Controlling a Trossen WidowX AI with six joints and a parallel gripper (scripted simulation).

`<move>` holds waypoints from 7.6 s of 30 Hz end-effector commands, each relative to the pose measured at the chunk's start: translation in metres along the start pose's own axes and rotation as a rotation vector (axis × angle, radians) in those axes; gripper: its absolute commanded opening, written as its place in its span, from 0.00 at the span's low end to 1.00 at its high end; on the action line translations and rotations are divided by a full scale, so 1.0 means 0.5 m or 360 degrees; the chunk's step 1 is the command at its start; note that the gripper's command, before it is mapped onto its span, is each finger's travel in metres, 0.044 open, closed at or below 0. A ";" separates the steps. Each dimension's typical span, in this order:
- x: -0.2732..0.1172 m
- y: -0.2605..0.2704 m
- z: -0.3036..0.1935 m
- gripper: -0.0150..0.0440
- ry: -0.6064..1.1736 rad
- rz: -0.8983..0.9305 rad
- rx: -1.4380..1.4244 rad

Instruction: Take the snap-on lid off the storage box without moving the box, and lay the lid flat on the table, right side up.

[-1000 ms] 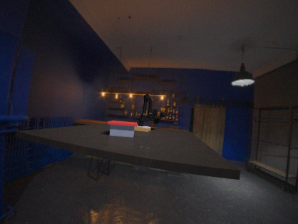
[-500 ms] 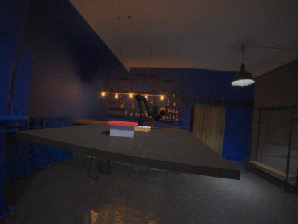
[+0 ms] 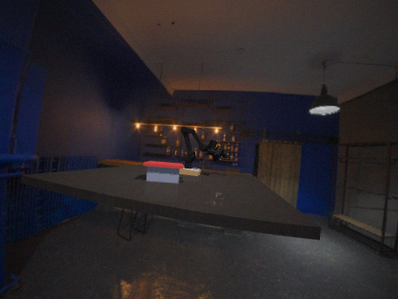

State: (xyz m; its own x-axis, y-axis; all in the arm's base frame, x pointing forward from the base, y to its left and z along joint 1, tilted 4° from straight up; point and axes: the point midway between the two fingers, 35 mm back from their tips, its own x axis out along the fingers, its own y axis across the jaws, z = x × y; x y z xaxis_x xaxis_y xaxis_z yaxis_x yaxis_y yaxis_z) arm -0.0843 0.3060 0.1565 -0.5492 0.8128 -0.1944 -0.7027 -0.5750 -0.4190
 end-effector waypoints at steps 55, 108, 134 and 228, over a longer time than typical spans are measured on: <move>-1.048 -0.080 -0.248 0.65 -0.1264 -0.3195 0.3423; -1.027 -0.090 -0.445 0.65 -0.1262 -0.3193 0.3422; -1.024 -0.102 -0.466 0.46 -0.1272 -0.3190 0.3418; -1.029 -0.112 -0.433 0.25 -0.1267 -0.3188 0.3418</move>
State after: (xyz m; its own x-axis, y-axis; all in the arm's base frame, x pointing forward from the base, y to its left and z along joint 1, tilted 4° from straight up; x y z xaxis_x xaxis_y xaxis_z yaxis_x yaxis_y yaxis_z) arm 0.3354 -0.0595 0.0847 0.7088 0.3322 -0.6223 0.5893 0.2061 0.7812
